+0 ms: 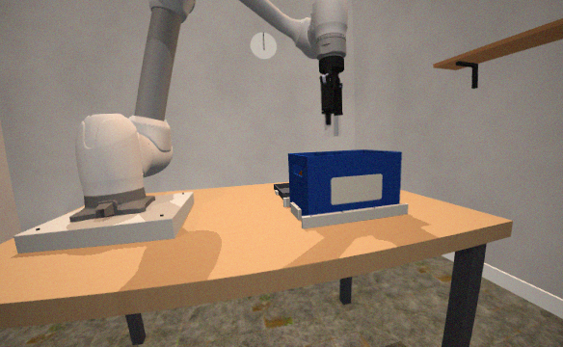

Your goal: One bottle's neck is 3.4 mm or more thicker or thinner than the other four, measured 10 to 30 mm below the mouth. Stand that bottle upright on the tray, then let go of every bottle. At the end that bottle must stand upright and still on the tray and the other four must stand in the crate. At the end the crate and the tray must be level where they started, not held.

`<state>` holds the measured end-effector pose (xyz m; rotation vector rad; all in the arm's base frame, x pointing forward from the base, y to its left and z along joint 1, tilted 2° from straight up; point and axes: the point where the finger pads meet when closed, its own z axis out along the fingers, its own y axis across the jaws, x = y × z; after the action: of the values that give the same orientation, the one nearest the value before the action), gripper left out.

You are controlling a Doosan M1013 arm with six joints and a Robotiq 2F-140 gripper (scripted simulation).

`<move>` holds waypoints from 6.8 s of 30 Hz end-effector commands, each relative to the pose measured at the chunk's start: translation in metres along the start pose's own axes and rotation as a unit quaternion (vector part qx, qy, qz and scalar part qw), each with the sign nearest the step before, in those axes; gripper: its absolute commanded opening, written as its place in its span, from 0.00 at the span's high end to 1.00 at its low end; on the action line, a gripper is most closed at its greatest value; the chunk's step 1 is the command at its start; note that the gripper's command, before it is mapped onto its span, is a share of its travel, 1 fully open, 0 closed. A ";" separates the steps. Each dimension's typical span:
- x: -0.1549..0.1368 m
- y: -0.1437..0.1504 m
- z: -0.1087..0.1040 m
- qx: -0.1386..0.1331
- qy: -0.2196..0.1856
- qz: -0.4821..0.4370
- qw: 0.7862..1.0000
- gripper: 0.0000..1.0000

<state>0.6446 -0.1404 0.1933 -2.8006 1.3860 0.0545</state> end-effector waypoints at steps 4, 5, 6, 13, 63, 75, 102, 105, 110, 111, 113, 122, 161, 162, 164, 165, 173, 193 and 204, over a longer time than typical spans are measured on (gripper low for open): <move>0.000 0.000 0.003 0.000 0.000 0.000 1.000 0.62; 0.000 0.000 0.004 0.000 0.000 0.000 1.000 0.62; 0.000 0.000 0.005 0.000 0.000 0.000 1.000 0.62; 0.000 0.000 0.014 0.000 0.000 0.000 1.000 0.62; 0.000 0.000 0.040 0.000 0.000 0.000 1.000 0.62; 0.000 0.000 0.040 0.000 0.000 0.000 1.000 0.62; 0.000 0.000 0.042 0.000 0.000 0.000 1.000 0.62; 0.000 0.000 0.044 0.000 0.000 0.000 1.000 0.62; 0.000 0.000 0.048 0.000 0.000 0.000 1.000 0.62; 0.000 0.000 0.049 0.000 0.000 0.000 1.000 0.62; 0.000 0.000 0.051 0.000 0.000 0.000 1.000 0.62; 0.000 0.000 0.060 0.000 0.000 0.000 1.000 0.62; 0.000 0.000 0.082 0.000 0.000 0.000 1.000 0.62; 0.000 0.000 0.082 0.000 0.000 0.000 1.000 0.62; 0.000 0.000 0.082 0.000 0.000 0.000 1.000 0.62; 0.000 0.000 0.082 0.000 0.000 0.000 1.000 0.62; 0.000 0.000 0.082 0.000 0.000 0.000 1.000 0.62; 0.000 0.000 0.082 0.000 0.000 0.000 1.000 1.00; 0.000 0.000 0.082 0.000 0.000 0.000 1.000 1.00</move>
<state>0.6428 -0.1380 0.1119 -2.8005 1.3860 0.0542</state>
